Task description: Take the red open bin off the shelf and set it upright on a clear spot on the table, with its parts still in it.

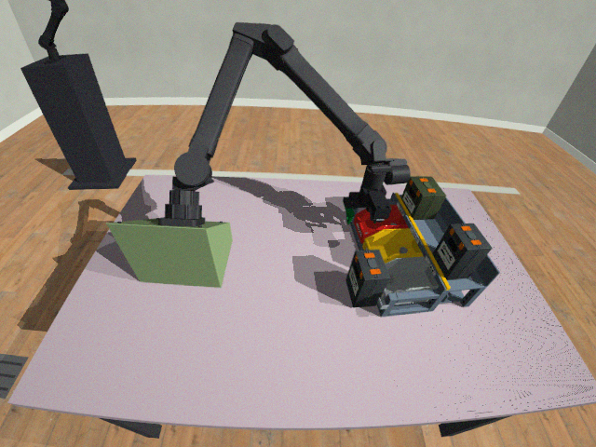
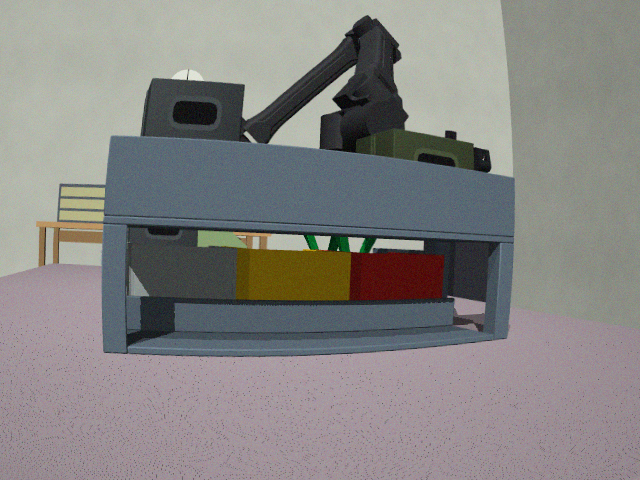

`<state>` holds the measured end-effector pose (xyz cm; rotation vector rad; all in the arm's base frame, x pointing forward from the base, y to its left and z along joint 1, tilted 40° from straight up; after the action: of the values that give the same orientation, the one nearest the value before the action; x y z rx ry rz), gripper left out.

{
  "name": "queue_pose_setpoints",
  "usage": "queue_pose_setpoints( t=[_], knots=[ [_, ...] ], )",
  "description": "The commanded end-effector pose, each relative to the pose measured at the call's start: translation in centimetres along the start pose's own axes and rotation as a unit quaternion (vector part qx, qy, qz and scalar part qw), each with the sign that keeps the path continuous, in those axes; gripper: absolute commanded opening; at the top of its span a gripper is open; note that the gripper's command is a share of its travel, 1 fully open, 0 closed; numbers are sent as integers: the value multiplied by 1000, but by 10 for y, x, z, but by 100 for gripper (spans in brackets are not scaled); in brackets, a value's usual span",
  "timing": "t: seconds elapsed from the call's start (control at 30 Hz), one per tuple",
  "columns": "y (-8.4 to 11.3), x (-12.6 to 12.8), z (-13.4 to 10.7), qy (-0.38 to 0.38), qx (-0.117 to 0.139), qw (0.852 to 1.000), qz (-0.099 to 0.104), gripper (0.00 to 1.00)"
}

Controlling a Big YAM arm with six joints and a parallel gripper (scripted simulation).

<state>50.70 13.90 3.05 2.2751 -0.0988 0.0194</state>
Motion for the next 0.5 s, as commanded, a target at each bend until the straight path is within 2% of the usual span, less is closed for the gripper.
queue_pose_setpoints(
  t=[0.0,0.47],
  knots=[
    [-1,4,11,-7,-2,1000,3,90],
    [4,15,6,-1,-1,1000,9,90]
  ],
)
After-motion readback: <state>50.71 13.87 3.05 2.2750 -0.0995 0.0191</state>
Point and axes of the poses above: the point where the finger pads meet when closed, its own y axis back along the fingers, its own x axis across the jaws, z = x × y, the point moved 1 cm from there along y, back along the fingers, and after that the axes turned 3 degrees about -y, right-handed, at the moved point
